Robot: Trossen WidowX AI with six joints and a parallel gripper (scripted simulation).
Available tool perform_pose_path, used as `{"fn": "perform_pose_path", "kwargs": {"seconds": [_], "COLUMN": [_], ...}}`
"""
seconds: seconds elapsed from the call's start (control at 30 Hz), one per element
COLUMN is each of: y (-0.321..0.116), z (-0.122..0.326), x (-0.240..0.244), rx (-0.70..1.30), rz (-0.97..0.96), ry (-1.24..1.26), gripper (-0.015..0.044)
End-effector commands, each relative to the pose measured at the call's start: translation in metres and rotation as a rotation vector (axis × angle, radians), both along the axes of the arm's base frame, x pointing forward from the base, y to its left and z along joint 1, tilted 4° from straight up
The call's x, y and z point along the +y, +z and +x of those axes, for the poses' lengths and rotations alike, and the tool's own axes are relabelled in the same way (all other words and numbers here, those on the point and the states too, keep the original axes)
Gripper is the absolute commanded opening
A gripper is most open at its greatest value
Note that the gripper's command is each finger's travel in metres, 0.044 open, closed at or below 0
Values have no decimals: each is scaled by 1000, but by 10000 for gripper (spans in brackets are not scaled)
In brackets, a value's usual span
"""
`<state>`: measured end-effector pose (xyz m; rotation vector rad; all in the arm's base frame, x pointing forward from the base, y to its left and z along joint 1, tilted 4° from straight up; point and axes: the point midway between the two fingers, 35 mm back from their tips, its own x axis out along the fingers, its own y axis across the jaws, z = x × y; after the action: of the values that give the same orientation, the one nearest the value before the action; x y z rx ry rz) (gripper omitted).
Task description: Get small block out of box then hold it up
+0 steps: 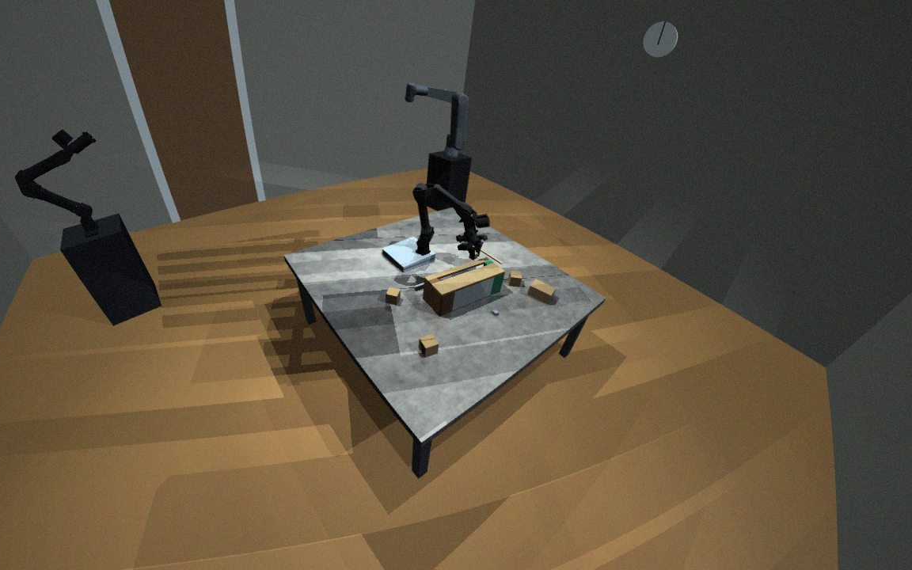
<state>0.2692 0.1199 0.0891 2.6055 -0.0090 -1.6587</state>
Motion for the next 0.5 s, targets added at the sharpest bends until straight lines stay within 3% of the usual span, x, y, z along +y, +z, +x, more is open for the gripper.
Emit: {"fn": "perform_pose_path", "kwargs": {"seconds": [0.0,0.47], "y": [19,64], "z": [-5,-33], "x": [0,-3], "rx": [-16,-60], "rz": [9,3], "ry": [97,403], "gripper": [0,0]}}
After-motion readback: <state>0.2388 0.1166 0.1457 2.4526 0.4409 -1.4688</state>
